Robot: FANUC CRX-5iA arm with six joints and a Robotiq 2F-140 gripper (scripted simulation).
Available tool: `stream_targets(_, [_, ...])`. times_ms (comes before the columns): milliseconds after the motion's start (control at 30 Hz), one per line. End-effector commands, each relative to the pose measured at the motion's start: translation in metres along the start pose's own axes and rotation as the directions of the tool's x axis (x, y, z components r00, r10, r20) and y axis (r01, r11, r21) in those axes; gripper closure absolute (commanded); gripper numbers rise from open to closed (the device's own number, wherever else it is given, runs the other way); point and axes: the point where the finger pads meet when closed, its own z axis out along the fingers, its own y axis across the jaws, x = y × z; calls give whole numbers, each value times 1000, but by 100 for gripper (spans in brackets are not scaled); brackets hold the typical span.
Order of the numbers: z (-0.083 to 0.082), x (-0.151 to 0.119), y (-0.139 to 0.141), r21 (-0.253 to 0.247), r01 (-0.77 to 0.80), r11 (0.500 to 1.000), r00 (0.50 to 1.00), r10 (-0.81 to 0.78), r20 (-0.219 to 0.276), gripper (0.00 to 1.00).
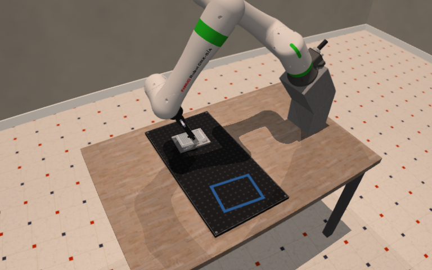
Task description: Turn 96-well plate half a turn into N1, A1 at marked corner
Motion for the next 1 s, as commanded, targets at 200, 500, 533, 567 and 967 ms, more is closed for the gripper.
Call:
stream_targets(200, [1,1,0,0,0,1000,1000,0,0,100])
stream_targets(500, [2,1,0,0,0,1000,1000,0,0,0])
stream_targets(533, [2,1,0,0,0,1000,1000,0,0,0])
stream_targets(567, [2,1,0,0,0,1000,1000,0,0,0])
stream_targets(967, [2,1,0,0,0,1000,1000,0,0,0])
